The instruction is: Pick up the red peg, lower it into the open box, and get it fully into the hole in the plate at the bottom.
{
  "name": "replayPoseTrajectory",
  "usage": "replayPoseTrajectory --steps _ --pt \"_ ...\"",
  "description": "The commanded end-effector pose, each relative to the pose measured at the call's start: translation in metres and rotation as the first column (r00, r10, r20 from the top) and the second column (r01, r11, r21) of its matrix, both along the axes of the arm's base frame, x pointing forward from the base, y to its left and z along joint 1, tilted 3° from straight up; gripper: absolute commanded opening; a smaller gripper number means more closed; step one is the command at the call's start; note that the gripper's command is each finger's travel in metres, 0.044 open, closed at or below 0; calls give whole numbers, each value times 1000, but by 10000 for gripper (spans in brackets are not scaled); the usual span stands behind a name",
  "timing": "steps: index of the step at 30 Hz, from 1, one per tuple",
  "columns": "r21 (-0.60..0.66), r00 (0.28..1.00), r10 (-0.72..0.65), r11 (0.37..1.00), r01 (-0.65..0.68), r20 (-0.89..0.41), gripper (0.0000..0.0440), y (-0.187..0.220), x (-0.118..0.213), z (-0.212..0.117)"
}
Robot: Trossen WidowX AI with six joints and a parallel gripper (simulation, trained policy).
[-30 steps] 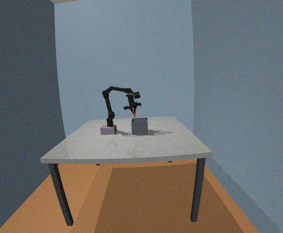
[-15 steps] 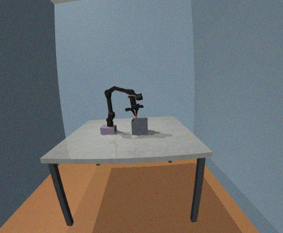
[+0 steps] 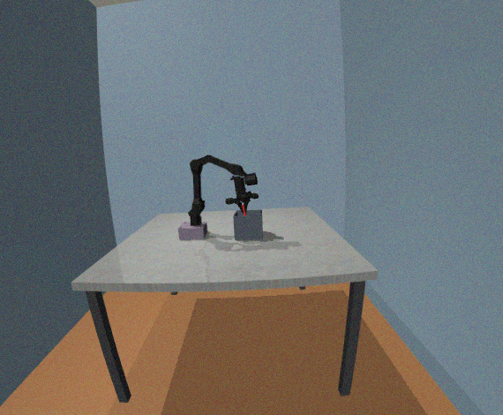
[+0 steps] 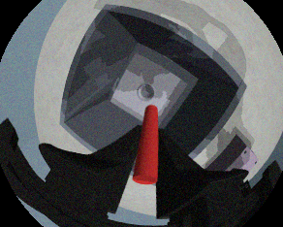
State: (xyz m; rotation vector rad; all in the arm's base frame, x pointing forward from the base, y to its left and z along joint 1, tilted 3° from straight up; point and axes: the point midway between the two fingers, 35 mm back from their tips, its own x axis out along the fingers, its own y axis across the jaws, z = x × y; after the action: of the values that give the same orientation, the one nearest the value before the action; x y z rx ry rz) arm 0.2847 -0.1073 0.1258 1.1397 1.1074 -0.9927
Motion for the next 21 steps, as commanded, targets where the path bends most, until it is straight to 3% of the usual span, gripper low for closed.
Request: replayPoseTrajectory --steps 1,21 --pt "7 1000 8 1000 -8 -1 0 -3 4 -8" --pt "18 996 88 996 -88 -21 1 -11 22 -55"
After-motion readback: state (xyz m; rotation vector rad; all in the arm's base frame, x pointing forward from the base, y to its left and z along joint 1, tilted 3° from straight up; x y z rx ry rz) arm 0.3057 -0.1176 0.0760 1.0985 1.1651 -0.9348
